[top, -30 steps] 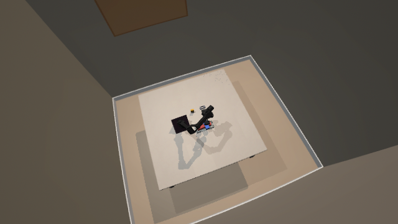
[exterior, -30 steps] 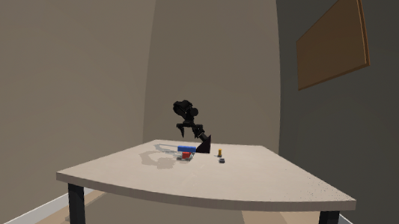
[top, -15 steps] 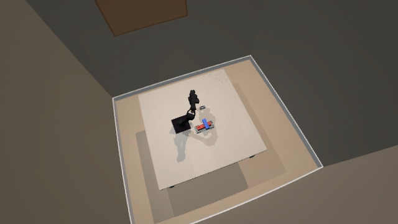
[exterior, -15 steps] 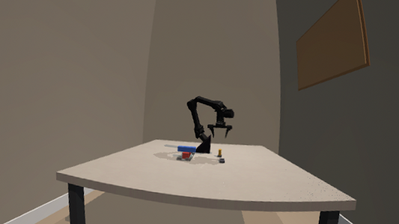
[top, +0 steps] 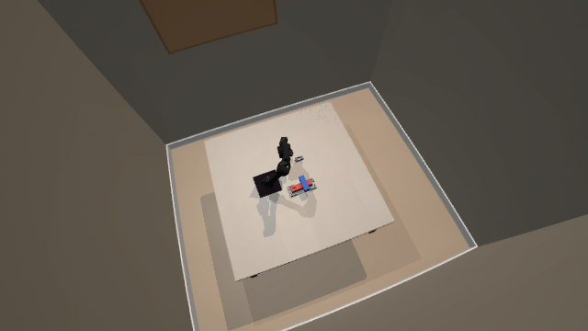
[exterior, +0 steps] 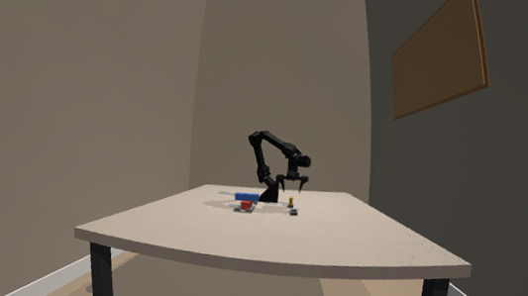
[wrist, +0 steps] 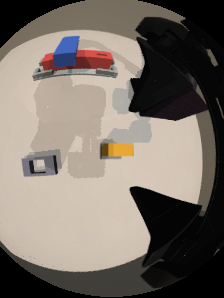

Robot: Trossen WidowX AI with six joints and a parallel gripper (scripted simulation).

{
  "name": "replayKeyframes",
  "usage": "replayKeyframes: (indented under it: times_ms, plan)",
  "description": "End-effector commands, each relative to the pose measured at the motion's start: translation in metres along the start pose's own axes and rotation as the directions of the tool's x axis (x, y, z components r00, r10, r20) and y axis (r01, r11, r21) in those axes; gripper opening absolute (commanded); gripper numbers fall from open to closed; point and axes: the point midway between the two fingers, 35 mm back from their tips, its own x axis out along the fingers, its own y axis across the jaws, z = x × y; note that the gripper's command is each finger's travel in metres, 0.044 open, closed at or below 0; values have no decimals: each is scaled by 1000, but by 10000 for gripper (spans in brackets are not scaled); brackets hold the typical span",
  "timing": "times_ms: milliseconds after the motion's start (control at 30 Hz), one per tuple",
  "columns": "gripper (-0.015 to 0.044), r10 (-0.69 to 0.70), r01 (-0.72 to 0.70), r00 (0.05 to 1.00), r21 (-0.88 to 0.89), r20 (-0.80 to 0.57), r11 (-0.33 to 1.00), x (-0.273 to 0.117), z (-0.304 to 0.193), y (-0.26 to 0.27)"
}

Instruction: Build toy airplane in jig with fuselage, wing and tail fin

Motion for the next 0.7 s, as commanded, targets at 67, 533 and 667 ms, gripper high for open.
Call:
replayKeyframes:
  times_ms: [67, 533, 667]
  plan:
    - [440, 2, -2, 1000, -4, 7, 1000, 14, 0, 0]
    - [440, 2, -2, 1000, -4, 8, 1000, 35, 2, 1]
    - [440, 2, -2, 1000, -3, 8, 1000, 41, 2, 1]
